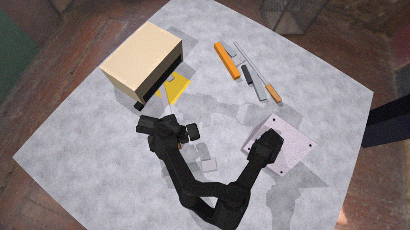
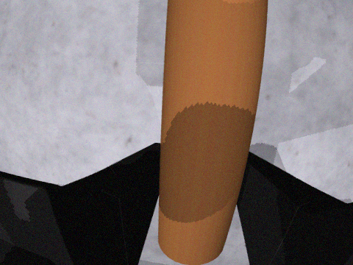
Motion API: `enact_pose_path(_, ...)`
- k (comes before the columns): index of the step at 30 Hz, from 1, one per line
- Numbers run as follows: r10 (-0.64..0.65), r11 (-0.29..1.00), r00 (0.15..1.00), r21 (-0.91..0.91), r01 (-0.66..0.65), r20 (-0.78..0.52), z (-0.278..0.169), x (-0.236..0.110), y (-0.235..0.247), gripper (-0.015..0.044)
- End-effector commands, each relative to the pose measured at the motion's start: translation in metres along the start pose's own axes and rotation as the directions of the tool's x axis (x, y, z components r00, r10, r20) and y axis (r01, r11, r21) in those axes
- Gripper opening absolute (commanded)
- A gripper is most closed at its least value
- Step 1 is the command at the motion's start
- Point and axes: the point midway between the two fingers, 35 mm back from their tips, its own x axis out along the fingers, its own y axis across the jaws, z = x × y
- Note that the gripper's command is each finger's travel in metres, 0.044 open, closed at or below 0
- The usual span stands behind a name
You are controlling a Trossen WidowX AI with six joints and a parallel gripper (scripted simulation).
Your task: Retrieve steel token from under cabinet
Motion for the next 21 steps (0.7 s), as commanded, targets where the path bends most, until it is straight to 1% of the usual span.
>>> enact_pose_path(1,0.0,1.0,1.0,-0.001,0.0,0.004,0.009,0.0,0.001,0.0)
enact_pose_path(21,-0.001,1.0,1.0,-0.002,0.001,0.005,0.037,0.0,0.001,0.0)
